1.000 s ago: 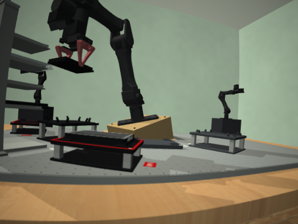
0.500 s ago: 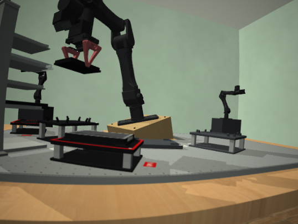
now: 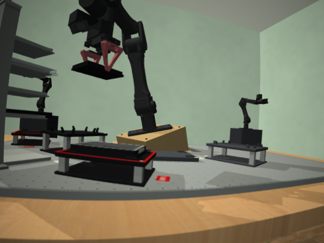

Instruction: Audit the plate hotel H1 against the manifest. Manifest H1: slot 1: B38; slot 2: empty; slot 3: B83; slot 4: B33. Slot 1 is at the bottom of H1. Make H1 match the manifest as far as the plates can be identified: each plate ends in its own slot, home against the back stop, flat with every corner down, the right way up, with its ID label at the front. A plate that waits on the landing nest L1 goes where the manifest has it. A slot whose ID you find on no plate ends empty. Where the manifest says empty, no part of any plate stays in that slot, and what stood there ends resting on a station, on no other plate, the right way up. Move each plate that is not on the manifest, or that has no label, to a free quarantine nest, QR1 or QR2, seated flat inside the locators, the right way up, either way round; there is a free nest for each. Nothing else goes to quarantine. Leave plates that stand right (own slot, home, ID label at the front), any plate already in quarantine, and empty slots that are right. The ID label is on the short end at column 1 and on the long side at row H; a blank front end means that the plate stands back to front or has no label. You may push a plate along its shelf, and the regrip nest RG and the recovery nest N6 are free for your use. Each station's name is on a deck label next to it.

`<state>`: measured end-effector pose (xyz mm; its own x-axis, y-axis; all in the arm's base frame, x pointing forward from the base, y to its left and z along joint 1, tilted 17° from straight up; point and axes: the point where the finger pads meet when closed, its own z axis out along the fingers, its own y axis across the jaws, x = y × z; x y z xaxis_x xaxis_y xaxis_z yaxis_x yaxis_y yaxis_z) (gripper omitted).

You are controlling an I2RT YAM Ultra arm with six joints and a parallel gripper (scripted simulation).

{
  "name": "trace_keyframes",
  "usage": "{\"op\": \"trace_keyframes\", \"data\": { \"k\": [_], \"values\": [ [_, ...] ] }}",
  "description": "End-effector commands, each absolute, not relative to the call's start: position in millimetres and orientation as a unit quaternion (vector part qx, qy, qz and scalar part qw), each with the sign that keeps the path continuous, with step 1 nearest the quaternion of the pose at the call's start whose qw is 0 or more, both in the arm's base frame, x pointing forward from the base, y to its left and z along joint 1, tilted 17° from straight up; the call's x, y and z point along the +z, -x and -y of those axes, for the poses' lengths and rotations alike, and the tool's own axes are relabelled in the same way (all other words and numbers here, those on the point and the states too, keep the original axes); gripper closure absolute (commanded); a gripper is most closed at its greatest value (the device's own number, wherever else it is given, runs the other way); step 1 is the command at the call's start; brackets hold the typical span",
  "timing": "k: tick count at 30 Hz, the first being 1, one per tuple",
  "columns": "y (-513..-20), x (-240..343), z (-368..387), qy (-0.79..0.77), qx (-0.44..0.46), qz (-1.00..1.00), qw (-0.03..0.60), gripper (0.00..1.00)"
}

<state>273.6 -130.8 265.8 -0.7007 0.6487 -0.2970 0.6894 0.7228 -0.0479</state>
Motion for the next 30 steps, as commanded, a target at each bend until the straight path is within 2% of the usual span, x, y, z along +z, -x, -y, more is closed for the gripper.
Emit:
{"op": "trace_keyframes", "data": {
  "k": [1,30],
  "values": [
    [-275,268,122,-0.395,-0.075,-0.905,0.140,0.14],
    [-283,249,40,-0.531,-0.050,-0.833,0.144,0.14]
  ]
}}
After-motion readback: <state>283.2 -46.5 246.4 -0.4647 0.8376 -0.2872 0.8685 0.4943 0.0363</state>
